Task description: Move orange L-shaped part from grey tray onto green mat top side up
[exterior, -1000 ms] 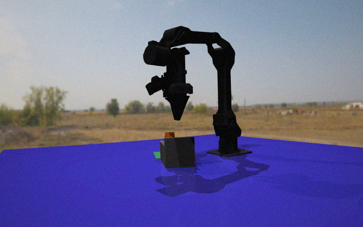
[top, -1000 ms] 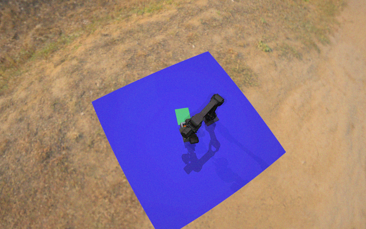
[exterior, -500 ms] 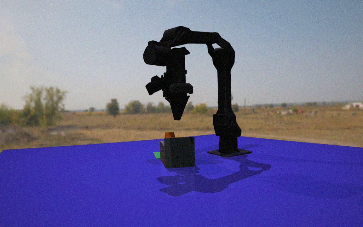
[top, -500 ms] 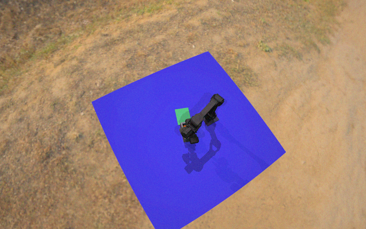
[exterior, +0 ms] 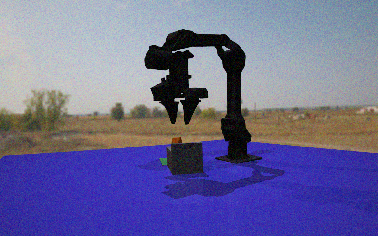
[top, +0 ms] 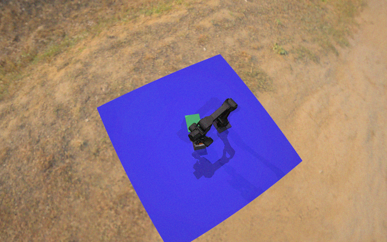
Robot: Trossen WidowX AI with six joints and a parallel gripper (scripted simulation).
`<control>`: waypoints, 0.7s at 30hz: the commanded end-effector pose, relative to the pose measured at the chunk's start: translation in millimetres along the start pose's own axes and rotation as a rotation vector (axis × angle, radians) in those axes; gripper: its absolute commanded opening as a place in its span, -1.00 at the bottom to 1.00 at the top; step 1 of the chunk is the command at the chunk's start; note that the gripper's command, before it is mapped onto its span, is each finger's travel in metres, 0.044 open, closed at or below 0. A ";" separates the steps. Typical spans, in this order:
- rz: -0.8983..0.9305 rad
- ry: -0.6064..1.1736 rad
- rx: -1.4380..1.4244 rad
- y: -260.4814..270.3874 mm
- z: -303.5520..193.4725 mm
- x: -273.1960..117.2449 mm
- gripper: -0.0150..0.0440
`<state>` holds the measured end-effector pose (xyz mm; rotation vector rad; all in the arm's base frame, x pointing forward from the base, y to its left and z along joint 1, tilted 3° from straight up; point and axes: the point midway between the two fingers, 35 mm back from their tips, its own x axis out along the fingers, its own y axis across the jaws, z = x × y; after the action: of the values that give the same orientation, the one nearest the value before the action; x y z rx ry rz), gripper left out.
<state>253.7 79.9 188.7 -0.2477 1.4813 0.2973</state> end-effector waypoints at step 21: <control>0.005 0.007 -0.995 -41.8 -25.4 -2.6 0.46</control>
<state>246.9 35.9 188.3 -0.9522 1.2800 0.9429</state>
